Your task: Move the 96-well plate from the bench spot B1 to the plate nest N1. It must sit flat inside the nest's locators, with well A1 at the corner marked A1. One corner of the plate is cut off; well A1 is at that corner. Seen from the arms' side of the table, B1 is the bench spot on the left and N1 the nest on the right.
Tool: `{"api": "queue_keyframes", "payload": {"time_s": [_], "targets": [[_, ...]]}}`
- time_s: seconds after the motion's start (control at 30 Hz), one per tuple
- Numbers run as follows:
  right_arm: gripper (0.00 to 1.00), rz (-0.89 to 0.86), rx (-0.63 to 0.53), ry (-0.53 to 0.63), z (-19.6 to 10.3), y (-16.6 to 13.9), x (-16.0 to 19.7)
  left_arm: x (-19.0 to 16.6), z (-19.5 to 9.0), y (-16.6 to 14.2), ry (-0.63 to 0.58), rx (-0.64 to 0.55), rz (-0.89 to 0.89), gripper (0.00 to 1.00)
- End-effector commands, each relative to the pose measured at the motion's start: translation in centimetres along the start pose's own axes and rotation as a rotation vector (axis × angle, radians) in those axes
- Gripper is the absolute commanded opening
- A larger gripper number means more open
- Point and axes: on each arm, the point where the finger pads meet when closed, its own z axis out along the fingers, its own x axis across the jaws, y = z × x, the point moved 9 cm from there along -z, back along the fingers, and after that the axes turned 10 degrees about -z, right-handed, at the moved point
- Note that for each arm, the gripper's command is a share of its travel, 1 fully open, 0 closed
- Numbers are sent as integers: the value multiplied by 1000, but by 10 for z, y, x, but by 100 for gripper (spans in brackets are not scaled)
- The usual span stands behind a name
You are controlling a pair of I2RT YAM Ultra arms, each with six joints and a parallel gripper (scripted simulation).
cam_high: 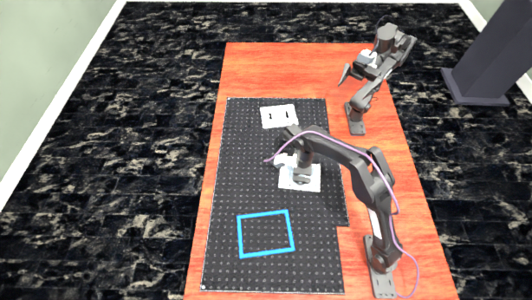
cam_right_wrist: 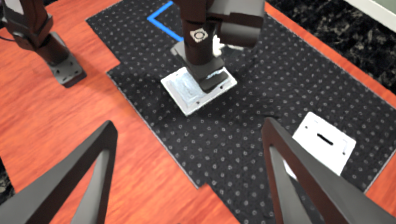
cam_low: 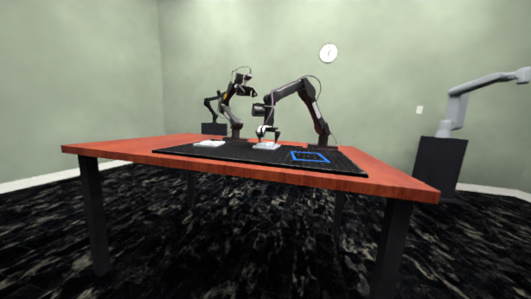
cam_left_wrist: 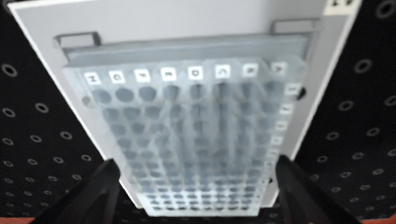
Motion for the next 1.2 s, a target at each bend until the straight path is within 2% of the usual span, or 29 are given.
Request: {"api": "queue_keyframes", "payload": {"time_s": [0.0,0.27,0.9,0.97,1.17], "targets": [[100,2,-31,-10,-6,8,-2,-1,-2,2,-8,-8,4,100],[100,2,-31,-10,-6,8,-2,2,-22,6,-47,-36,3,100],[100,2,-31,-10,-6,8,-2,-6,-56,-3,-40,-30,5,100],[100,2,-31,-10,-6,8,-2,-6,-79,-5,-49,-34,5,100],[100,2,-31,-10,-6,8,-2,-5,-104,0,4,-1,5,100]]}}
